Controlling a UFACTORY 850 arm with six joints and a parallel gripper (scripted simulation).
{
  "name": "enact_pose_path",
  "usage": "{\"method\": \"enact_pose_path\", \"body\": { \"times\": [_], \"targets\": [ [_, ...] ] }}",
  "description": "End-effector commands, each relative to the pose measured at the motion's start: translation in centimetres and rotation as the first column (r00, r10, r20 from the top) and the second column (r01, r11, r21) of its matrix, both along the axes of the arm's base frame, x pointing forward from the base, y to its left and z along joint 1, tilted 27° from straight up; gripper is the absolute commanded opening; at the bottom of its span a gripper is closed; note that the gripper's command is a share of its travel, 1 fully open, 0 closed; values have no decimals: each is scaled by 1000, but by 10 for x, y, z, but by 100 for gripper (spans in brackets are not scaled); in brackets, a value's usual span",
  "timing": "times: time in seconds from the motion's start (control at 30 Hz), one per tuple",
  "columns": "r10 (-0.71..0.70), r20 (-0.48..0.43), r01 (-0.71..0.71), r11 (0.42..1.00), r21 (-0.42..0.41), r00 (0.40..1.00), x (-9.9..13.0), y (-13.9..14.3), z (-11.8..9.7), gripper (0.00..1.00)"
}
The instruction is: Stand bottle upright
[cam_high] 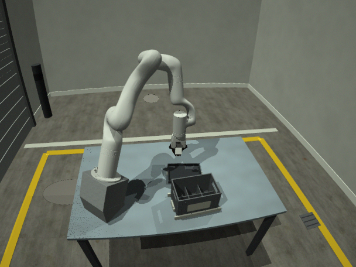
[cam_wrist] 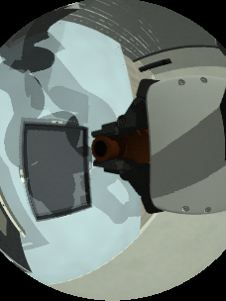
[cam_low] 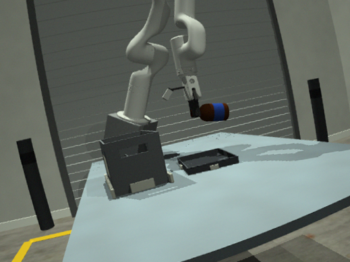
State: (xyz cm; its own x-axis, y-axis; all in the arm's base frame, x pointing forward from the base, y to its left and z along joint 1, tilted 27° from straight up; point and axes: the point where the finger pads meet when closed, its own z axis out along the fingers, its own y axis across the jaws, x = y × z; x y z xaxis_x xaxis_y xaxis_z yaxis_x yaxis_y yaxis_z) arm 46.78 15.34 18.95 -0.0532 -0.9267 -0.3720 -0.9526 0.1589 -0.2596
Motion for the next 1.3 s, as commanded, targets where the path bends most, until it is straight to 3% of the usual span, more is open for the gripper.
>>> {"method": "enact_pose_path", "body": {
  "times": [0.0,0.73,1.27],
  "targets": [
    [32,19,-31,999,-9,999,1,0,1,0],
    [44,24,-44,999,-13,999,1,0,1,0],
    [209,79,-203,976,-77,975,1,0,1,0]
  ]
}}
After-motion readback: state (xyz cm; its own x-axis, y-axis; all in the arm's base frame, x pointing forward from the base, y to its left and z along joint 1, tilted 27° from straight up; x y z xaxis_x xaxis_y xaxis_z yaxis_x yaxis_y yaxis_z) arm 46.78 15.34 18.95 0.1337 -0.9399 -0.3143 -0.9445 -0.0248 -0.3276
